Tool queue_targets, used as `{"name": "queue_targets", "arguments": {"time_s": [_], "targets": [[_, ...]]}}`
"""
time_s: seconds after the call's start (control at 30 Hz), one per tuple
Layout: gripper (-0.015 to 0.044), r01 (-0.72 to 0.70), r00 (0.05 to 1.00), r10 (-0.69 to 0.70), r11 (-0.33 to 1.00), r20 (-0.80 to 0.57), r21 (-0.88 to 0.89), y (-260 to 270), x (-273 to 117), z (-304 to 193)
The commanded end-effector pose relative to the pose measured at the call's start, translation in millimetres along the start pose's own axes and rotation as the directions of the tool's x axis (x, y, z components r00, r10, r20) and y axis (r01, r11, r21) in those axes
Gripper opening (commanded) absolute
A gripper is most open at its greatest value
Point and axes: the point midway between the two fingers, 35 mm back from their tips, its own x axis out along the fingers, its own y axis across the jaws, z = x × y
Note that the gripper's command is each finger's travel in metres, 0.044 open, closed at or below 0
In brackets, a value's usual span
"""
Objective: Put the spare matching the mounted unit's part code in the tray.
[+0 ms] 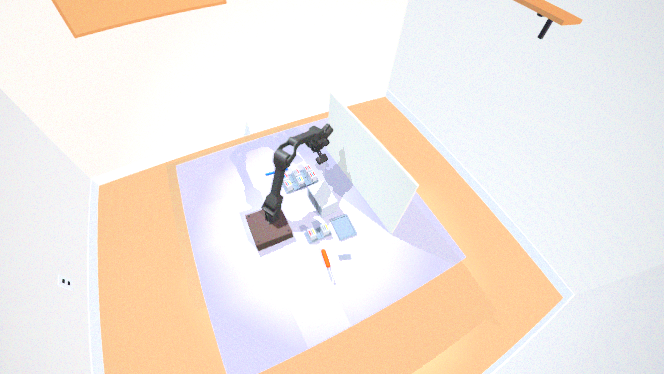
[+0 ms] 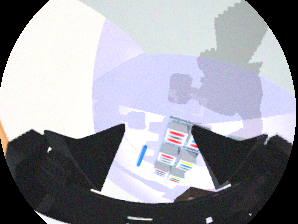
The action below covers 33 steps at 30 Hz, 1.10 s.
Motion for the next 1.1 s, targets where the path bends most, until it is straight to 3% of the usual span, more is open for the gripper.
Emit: {"name": "queue_targets", "arguments": {"time_s": [0.0,0.43,0.67,0.87,1.07], "targets": [[0.044,0.116,0.993,-0.116,0.993,0.03,0.014,-57,-43,17],[0.044,0.386,0.922,-0.382,0.92,-0.062,0.074,-198,-162,-7],[0.044,0.389,0.921,-0.384,0.918,-0.065,0.074,-201,-162,-8],[0.044,0.388,0.921,-0.384,0.919,-0.064,0.074,-221,-114,-10],[0.044,0.388,0.921,-0.384,0.919,-0.064,0.074,-223,-108,-12]]}}
